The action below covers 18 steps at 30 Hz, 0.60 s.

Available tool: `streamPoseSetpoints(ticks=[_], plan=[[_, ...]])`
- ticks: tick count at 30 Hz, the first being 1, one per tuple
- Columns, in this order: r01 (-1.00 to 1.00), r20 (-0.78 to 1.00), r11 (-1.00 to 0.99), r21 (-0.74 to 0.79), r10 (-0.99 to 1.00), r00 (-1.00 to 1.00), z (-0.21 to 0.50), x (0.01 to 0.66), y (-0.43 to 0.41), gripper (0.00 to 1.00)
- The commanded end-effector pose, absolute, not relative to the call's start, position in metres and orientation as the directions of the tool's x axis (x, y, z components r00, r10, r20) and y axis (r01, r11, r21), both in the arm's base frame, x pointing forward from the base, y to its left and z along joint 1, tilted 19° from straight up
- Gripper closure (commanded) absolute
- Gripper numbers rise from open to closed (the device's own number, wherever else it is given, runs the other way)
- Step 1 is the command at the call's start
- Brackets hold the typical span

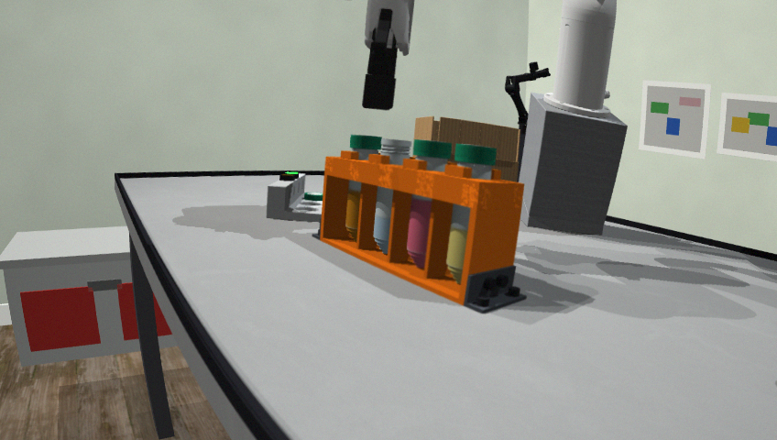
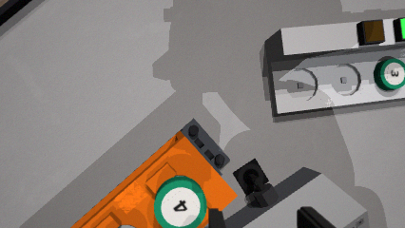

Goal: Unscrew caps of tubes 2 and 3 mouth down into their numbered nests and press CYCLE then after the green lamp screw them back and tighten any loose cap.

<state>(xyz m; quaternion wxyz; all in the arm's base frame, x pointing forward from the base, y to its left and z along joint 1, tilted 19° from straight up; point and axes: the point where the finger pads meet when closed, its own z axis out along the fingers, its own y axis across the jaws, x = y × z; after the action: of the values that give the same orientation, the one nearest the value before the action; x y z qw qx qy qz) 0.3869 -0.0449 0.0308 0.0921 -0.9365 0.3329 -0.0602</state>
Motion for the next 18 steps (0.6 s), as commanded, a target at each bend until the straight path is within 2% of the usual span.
streamPoseSetpoints(ticks=[1,18], plan=[[-0.505,0.064,-0.805,-0.312,-0.548,0.834,0.022,0.384,-0.079,0.54],[-0.505,0.064,-0.805,-0.311,-0.548,0.834,-0.004,0.369,-0.170,0.54]])
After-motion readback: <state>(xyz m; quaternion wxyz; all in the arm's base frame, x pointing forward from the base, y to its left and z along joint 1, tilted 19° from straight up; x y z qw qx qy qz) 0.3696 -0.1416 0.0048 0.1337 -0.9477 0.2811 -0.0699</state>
